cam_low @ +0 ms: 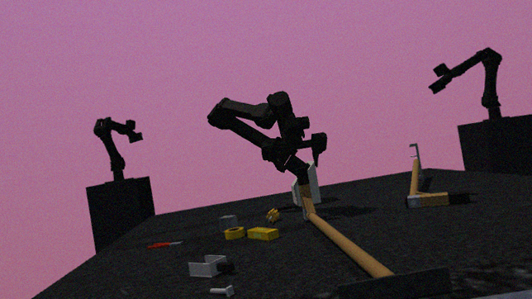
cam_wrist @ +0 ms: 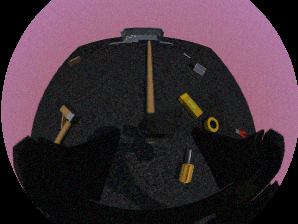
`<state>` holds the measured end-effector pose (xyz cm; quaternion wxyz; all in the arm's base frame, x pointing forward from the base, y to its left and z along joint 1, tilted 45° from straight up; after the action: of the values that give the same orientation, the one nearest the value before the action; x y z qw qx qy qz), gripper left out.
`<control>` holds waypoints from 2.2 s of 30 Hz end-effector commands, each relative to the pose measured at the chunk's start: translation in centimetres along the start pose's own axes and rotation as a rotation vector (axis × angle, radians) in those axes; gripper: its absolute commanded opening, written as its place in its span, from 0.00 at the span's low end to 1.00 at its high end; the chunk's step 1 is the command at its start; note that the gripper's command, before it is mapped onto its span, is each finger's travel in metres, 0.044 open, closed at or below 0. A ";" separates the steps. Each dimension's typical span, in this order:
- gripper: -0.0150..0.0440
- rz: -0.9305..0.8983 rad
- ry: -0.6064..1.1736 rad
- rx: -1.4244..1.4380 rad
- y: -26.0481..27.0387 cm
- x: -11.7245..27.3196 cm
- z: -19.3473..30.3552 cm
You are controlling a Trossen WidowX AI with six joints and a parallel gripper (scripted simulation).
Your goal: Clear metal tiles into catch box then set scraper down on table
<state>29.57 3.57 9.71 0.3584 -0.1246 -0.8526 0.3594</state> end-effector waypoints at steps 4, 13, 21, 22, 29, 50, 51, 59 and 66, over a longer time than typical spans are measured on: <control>1.00 -0.009 0.017 -0.001 0.3 1.1 -0.5; 1.00 -0.009 0.033 -0.008 0.2 3.5 -1.5; 1.00 -0.004 0.038 -0.010 0.1 4.6 -1.8; 1.00 -0.005 0.038 -0.010 0.1 4.4 -1.7; 1.00 -0.005 0.039 -0.010 0.1 2.7 -0.3; 1.00 -0.007 0.041 -0.012 0.2 -0.3 0.5; 1.00 -0.007 0.041 -0.012 0.2 -0.5 0.5; 1.00 -0.008 0.042 -0.013 0.3 -1.8 0.5; 1.00 -0.007 0.041 -0.013 0.3 -3.0 0.5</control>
<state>31.21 2.46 8.45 0.3699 -0.1338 -0.8522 0.3449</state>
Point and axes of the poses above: the point midway between the two fingers, 35 mm back from their tips, its own x axis back along the fingers, its own y axis across the jaws, z = x × y, the point moved 1 cm from there along x, back along the fingers, and after that the axes turned 1 degree about -x, right-handed, at the moved point
